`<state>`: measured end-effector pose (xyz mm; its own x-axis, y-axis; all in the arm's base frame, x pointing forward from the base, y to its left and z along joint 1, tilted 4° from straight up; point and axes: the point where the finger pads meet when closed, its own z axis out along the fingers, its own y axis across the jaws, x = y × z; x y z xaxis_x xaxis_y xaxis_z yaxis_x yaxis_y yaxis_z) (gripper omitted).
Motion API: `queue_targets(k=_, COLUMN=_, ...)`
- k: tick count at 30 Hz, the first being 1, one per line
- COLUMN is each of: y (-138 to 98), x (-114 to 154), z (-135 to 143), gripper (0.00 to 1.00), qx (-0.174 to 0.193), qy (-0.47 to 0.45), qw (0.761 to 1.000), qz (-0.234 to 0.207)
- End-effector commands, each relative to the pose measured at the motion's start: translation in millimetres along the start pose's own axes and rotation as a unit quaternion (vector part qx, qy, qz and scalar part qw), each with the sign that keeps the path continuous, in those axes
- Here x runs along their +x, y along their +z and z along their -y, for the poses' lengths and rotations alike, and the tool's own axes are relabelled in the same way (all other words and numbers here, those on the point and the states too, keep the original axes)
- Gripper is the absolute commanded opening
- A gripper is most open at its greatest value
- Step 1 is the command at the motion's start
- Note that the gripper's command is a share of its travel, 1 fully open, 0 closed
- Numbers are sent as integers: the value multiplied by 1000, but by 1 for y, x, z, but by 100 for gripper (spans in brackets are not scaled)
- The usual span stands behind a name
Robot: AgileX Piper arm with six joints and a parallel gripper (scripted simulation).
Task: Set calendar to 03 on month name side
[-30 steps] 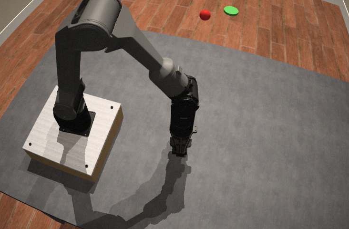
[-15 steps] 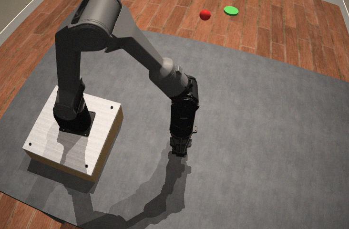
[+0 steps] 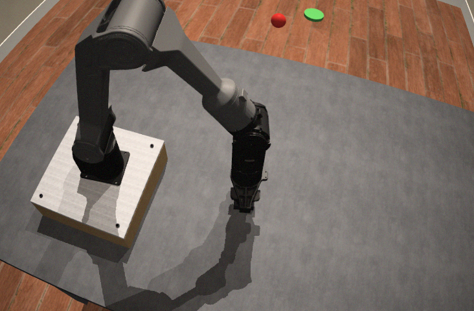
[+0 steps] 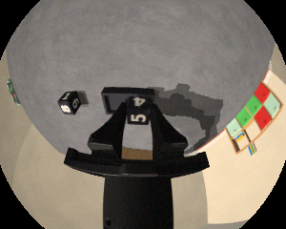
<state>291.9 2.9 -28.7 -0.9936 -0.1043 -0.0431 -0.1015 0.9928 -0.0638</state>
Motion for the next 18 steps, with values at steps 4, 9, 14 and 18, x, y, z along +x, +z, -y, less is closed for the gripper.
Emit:
queue_targets(k=4, y=0, x=0, z=0, gripper=60, qx=0, qy=0, qw=1000, qz=0)
queue_targets(k=9, y=0, x=0, z=0, gripper=60, qx=0, qy=0, qw=1000, qz=0)
queue_targets(k=14, y=0, x=0, z=0, gripper=60, qx=0, qy=0, qw=1000, qz=0)
queue_targets(k=18, y=-3, x=0, z=0, gripper=60, qx=0, qy=0, qw=1000, qz=1)
